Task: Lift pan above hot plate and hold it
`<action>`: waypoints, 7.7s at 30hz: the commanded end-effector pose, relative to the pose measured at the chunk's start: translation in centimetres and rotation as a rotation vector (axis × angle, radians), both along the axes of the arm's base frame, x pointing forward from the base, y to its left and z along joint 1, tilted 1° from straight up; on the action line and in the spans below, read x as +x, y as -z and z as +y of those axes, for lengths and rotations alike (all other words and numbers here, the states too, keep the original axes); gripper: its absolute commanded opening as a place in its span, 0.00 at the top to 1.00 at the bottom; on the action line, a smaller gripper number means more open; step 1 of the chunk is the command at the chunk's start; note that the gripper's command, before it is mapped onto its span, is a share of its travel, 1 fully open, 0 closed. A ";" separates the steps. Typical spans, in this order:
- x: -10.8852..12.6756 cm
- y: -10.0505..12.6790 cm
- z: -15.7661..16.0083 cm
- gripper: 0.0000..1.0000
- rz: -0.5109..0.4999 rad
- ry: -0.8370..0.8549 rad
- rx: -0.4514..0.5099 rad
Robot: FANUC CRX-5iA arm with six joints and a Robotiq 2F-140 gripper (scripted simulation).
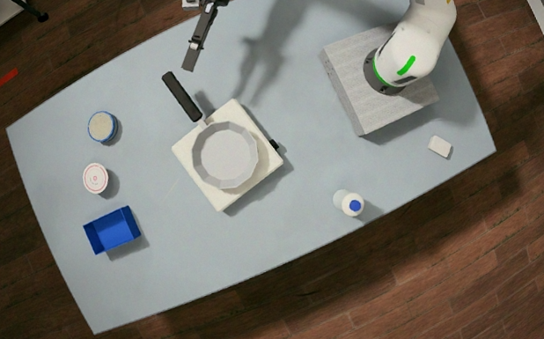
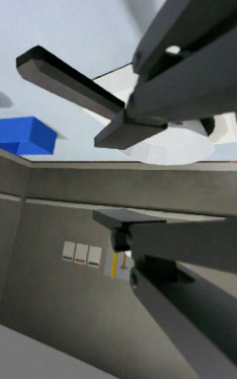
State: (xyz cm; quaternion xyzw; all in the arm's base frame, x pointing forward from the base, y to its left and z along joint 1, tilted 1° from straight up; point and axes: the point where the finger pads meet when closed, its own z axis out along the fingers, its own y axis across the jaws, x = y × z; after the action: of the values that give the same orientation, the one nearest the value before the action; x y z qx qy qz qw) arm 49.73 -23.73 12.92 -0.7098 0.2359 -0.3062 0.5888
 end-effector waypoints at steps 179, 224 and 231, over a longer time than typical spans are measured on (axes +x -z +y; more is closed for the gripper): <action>7.0 11.1 6.9 0.59 -0.001 -0.001 0.000; 7.1 11.1 7.0 0.90 -0.001 -0.001 0.000; 7.1 11.1 7.0 0.90 -0.001 -0.001 0.000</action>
State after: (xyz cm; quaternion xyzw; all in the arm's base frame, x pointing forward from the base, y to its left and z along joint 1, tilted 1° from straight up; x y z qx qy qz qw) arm 56.78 -16.74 1.76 -0.7096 0.2359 -0.3059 0.5893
